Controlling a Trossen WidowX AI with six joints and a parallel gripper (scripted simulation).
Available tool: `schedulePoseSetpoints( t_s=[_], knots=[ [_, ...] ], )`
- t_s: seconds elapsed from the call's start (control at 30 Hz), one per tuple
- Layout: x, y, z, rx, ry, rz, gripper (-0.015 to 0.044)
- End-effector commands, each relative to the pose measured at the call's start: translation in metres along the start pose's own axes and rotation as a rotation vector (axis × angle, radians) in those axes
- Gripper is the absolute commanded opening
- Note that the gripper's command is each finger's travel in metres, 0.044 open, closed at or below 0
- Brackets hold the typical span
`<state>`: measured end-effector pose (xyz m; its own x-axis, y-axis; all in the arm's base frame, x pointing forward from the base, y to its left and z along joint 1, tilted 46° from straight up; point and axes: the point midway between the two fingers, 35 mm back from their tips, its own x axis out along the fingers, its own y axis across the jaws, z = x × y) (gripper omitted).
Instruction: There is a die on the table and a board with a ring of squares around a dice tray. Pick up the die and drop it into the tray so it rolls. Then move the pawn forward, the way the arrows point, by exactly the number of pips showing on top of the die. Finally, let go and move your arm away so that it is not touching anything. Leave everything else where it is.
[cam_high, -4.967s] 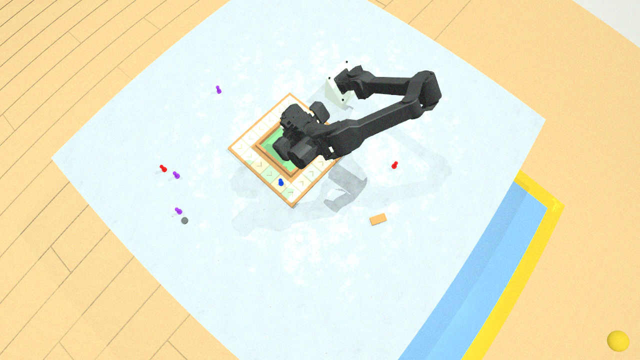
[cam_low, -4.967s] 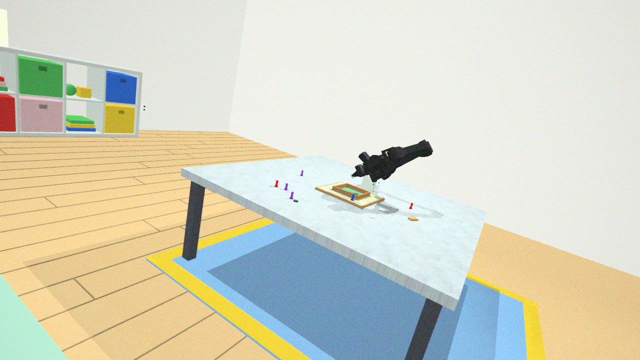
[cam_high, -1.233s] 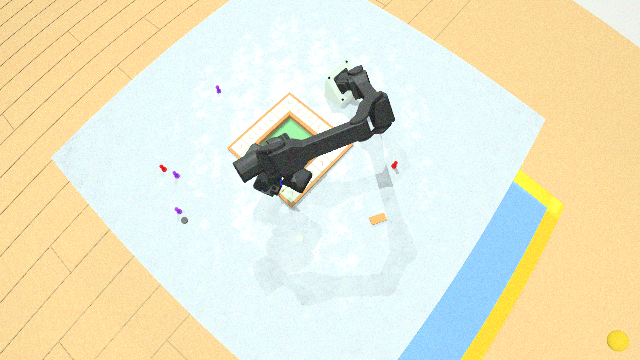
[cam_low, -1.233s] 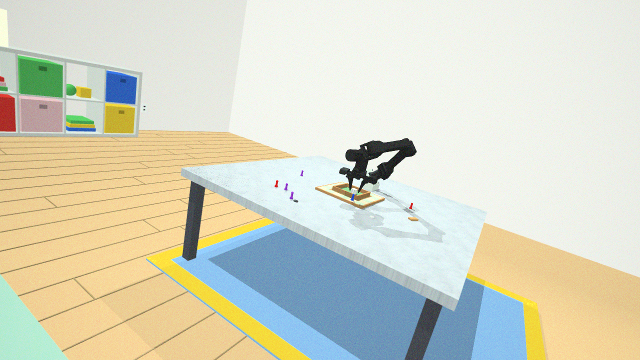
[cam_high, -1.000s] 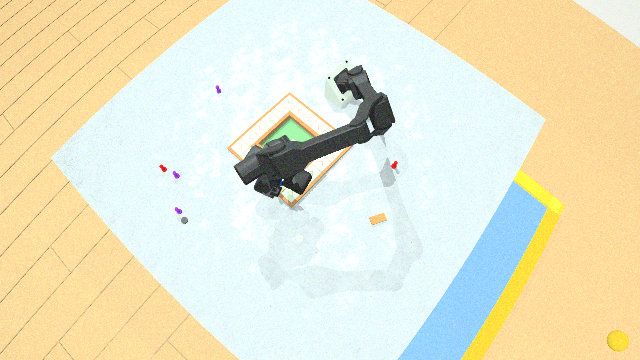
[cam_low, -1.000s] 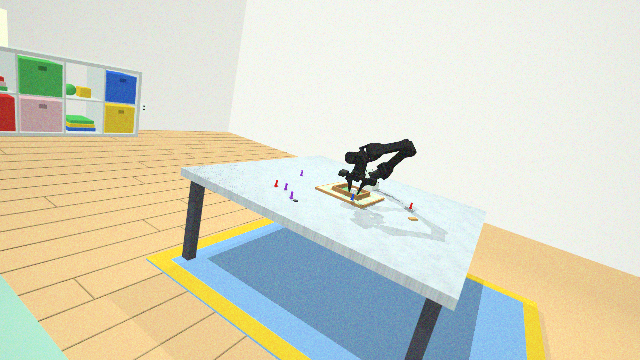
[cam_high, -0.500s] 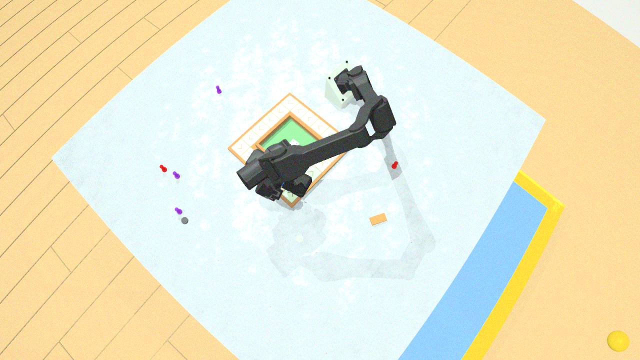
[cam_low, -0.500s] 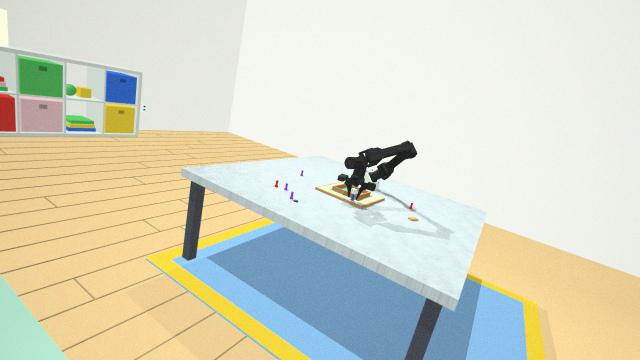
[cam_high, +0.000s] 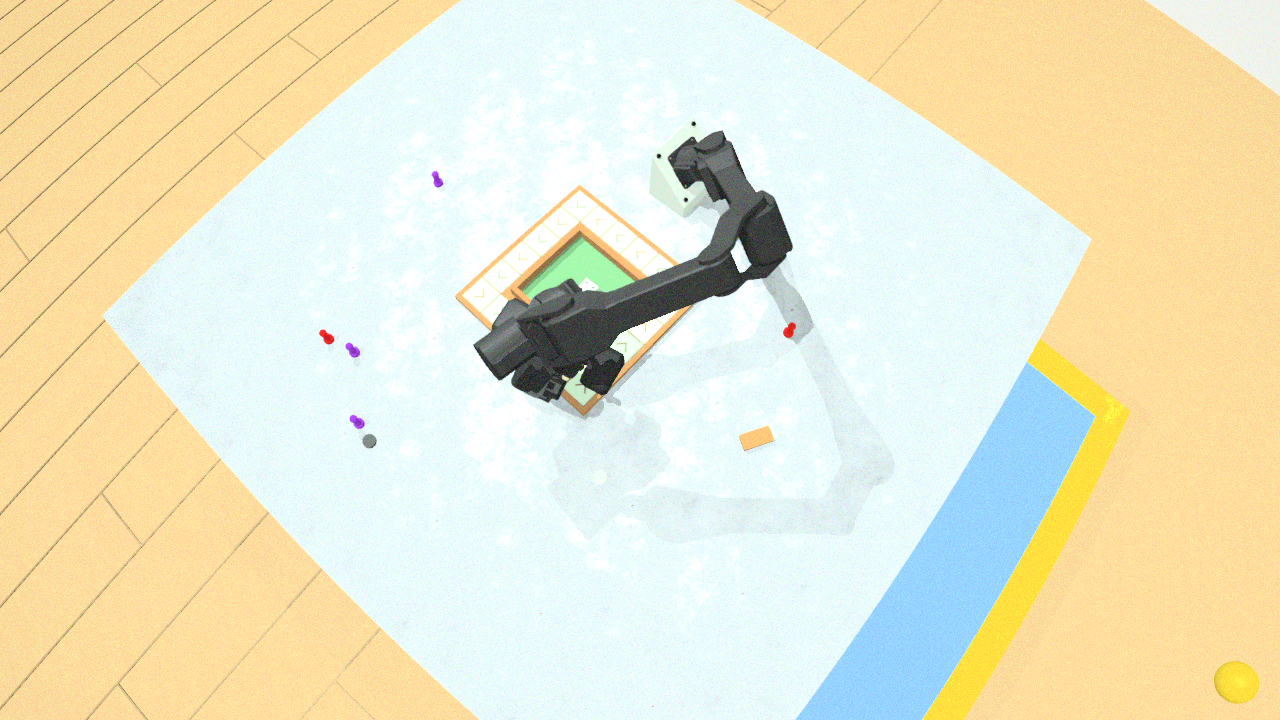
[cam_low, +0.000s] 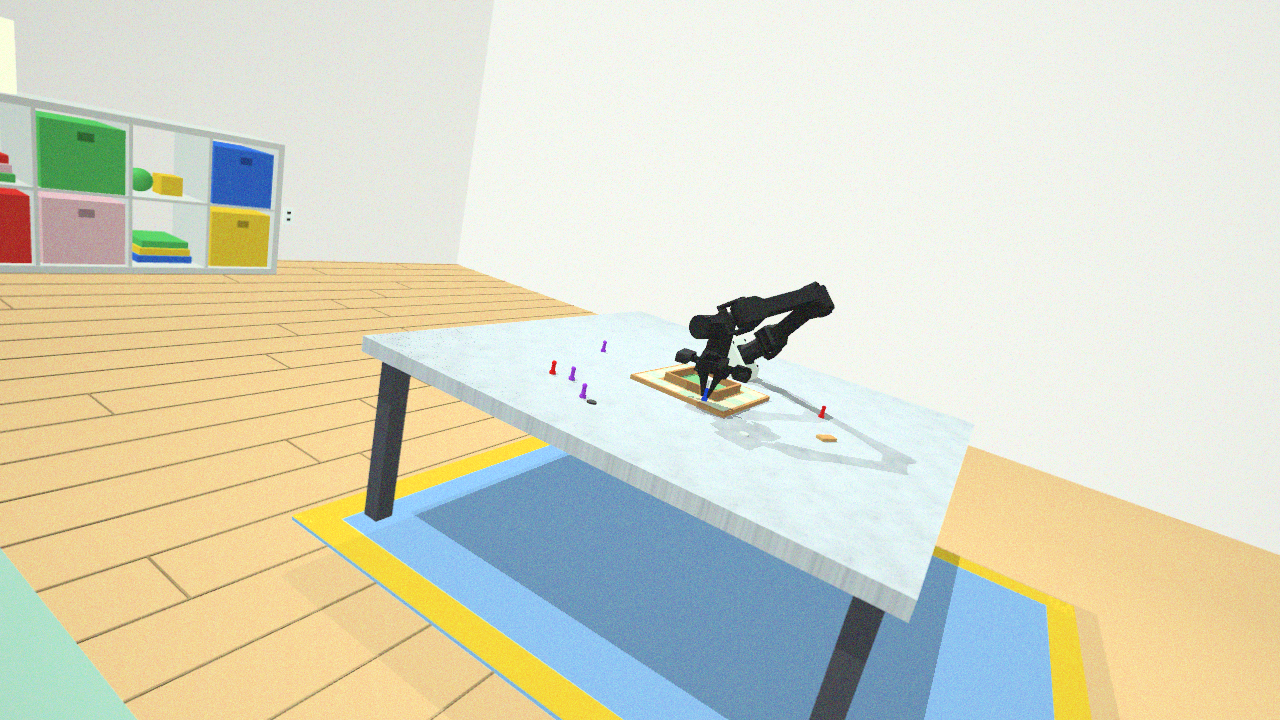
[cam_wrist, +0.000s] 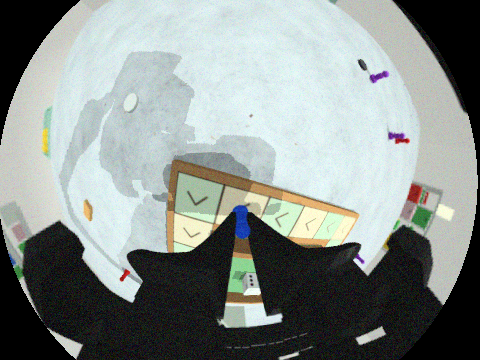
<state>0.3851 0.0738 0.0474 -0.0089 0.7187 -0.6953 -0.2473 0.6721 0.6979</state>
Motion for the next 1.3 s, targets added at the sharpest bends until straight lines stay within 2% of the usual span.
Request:
schedulePoseSetpoints(
  t_s=[0.0, 0.7, 1.27],
  knots=[
    [-0.003, 0.0, 0.0, 0.011, 0.001, 0.003, 0.0],
    [-0.122, 0.0, -0.005, 0.12, -0.014, 0.007, 0.0],
    [-0.11, 0.022, -0.026, 0.096, -0.009, 0.005, 0.0]
  ],
)
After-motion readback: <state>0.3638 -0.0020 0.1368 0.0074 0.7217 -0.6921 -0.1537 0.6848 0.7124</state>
